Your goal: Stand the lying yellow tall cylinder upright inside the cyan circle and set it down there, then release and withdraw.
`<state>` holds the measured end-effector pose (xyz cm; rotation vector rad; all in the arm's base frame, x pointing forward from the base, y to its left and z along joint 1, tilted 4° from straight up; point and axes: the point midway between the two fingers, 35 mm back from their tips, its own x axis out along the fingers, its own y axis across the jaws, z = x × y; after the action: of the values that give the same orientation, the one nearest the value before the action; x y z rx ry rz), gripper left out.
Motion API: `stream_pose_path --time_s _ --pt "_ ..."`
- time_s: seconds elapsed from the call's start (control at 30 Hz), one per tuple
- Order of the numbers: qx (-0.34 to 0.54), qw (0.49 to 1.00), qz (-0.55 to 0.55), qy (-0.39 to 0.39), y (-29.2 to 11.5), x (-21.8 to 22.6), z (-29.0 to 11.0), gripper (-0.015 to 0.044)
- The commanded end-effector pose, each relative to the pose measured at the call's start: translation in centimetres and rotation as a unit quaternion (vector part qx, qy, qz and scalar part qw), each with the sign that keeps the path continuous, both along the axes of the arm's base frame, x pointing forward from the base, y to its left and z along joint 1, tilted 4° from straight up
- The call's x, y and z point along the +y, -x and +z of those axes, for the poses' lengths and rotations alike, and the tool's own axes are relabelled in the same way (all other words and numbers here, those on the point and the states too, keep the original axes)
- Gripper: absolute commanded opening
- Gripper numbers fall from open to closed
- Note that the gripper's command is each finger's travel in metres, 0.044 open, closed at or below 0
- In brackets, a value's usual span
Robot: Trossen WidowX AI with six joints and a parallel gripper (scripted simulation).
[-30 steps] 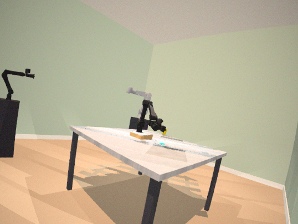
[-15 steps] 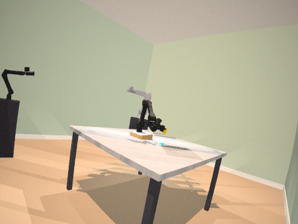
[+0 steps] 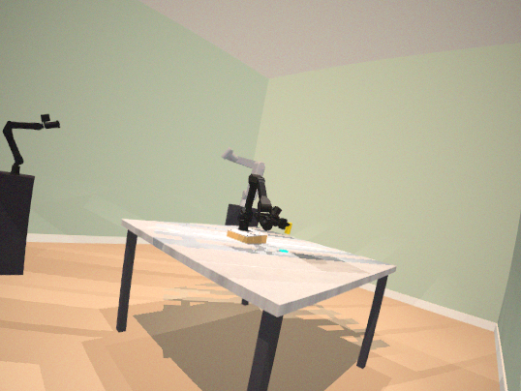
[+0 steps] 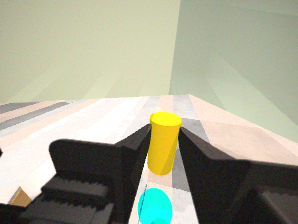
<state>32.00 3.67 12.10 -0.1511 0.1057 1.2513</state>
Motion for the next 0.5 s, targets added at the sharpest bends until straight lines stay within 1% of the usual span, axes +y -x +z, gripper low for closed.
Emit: stream_pose_path --time_s 0.0,0.23,0.47 --pt "-0.003 1.0 -0.001 -0.002 0.0 0.0 0.0 0.0105" --pt "-0.003 1.0 -0.001 -0.002 0.0 0.0 0.0 0.0105" --pt "-0.003 1.0 -0.001 -0.002 -0.4 -0.4 -2.8 0.0105"
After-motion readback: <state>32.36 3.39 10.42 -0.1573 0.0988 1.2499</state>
